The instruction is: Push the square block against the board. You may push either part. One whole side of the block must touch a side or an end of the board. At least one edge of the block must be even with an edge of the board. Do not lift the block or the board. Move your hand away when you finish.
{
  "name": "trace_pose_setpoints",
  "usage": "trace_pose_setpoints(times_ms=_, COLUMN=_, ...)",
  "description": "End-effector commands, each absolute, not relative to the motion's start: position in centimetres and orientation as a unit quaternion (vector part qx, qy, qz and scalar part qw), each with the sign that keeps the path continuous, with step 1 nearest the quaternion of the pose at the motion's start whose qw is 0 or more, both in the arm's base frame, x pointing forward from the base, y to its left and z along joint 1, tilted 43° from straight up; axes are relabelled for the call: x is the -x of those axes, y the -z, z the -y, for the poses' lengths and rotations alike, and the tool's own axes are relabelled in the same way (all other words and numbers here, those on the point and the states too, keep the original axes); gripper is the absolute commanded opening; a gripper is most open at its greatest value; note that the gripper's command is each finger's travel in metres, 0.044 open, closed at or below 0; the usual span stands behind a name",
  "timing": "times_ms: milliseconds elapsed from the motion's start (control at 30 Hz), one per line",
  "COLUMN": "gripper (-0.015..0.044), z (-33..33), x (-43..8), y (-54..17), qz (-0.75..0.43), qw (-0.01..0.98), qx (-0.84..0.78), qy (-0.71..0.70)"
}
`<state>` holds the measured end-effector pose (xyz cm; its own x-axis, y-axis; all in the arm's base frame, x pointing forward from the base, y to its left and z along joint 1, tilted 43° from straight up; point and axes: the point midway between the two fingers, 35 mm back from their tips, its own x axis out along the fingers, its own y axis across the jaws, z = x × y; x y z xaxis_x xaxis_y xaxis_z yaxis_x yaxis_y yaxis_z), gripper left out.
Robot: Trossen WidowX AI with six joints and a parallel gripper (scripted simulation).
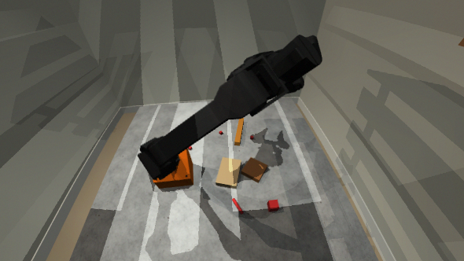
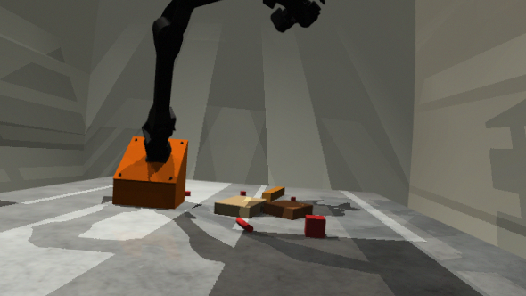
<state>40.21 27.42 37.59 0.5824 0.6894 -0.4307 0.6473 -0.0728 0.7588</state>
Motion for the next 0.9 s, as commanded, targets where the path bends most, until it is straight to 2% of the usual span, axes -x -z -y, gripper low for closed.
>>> trace_pose_setpoints(times_ms=0, gripper=0.0374, z=-27.4, x=-40.2, y=-37.6, qz=-0.456, qw=0.505, qx=-0.732, qy=-0.021)
trace_pose_setpoints(times_ms=467, gripper=0.0006, z=-26.2, x=-42.5, y=-31.2, qz=-0.448, qw=0.621, qx=-0.643, qy=0.006)
trace_pose_setpoints(times_ms=867, gripper=0.0000, z=-24.4, x=-44.0, y=-24.5, qz=-0.454, qw=0.722, qx=-0.521, qy=0.032)
